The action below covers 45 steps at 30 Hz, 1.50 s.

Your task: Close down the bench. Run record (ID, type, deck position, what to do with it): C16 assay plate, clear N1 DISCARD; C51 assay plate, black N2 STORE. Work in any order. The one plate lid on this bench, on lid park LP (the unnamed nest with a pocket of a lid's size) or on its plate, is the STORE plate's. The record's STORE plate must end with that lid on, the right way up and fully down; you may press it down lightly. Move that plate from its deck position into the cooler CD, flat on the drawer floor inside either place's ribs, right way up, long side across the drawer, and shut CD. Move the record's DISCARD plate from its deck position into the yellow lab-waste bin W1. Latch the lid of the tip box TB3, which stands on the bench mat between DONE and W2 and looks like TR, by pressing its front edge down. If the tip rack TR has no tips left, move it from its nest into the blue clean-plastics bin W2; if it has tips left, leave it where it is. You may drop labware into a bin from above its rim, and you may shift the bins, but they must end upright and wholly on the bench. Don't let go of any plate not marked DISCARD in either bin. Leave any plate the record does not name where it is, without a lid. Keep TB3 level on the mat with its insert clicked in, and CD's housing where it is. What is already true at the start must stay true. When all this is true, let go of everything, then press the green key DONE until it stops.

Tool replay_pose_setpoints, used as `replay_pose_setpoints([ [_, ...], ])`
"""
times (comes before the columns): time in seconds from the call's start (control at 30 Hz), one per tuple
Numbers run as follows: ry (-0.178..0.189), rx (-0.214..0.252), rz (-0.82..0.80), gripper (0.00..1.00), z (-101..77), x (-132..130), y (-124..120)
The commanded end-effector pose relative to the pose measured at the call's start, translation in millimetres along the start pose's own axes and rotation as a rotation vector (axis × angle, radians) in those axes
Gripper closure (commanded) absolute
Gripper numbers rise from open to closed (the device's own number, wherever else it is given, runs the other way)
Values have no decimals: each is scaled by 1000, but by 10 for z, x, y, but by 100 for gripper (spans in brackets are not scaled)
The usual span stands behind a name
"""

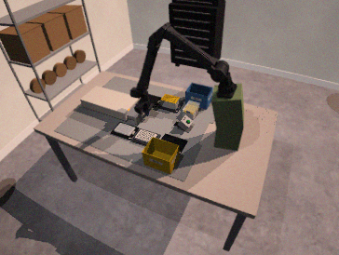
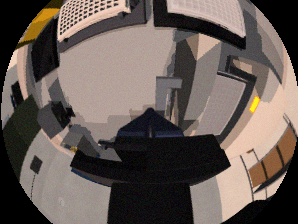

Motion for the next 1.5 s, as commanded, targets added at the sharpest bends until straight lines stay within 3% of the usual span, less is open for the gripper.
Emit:
replay_pose_setpoints([
  [0.0,-64,6,5,100,-115,-310,-130],
  [0.4,-57,5,5,100,-112,-430,-154],
  [0.43,-88,9,4,100,-204,-523,-164],
  [0.5,-57,5,5,100,-127,-474,-161],
  [0.63,-53,4,6,100,-102,-511,-170],
  [0.73,-58,5,5,100,-110,-561,-179],
  [0.83,-88,9,5,100,-205,-646,-188],
  [1.47,-88,9,5,100,-207,-647,-188],
])
Point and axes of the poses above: the point where the finger pads meet when closed, its own z axis out along the fingers, its own x axis across the jaws, y = z × x, the point moved 9 cm from there along -z, back along the fingers, and after that the axes turned 10 degrees about -z, right-handed, at the moved point
